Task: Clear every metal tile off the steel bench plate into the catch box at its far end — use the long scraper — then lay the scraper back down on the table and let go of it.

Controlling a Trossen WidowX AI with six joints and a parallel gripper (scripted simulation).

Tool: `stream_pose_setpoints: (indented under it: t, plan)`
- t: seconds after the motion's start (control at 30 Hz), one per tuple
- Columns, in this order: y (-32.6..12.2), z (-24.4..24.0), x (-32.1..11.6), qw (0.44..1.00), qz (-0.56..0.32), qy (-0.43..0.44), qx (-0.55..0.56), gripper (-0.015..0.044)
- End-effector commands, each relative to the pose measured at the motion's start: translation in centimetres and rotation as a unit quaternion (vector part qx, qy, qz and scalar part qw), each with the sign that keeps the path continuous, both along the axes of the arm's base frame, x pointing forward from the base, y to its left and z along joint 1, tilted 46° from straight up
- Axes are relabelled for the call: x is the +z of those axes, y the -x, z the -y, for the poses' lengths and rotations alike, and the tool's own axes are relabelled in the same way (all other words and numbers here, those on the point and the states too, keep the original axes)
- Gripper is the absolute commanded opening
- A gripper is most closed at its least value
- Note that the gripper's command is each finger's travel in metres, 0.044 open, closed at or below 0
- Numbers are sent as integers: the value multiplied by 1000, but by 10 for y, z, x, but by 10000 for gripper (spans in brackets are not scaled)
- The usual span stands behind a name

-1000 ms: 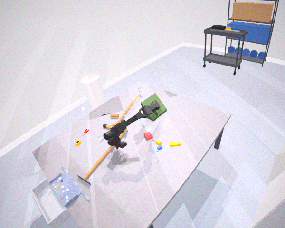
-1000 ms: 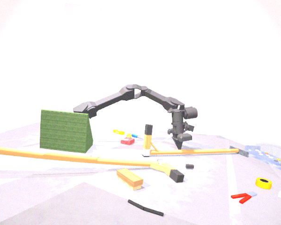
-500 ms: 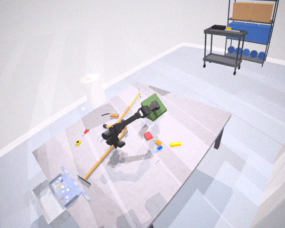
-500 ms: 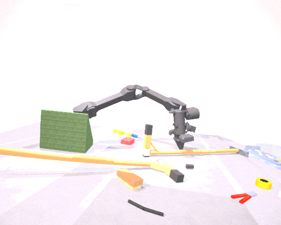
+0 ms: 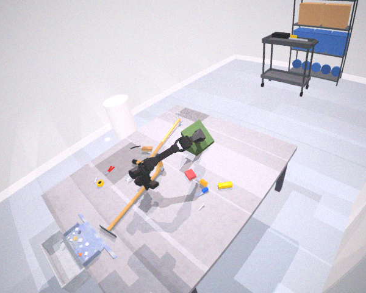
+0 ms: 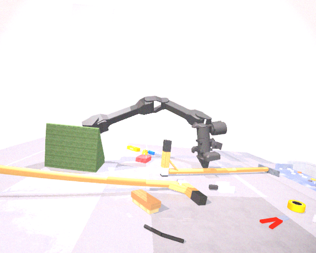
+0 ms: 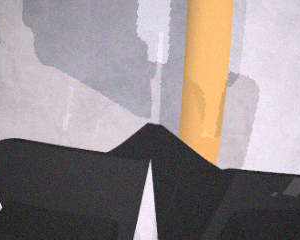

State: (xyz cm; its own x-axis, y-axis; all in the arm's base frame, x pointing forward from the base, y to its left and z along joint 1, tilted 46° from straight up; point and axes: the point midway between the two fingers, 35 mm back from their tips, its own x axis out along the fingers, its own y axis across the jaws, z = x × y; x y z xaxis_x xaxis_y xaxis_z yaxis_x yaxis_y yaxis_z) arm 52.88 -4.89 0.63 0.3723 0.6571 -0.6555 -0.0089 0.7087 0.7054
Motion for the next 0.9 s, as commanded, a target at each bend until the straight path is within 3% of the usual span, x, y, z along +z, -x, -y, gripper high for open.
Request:
stream_pose_setpoints:
  t: [0.0, 0.53, 0.87]
  plan:
    - [-1, 4, -3, 1000, 2, 0, 1, 0]
    - [-3, 15, -15, 1000, 2, 0, 1, 0]
    - [1, 34, 13, 1000, 6, 2, 1, 0]
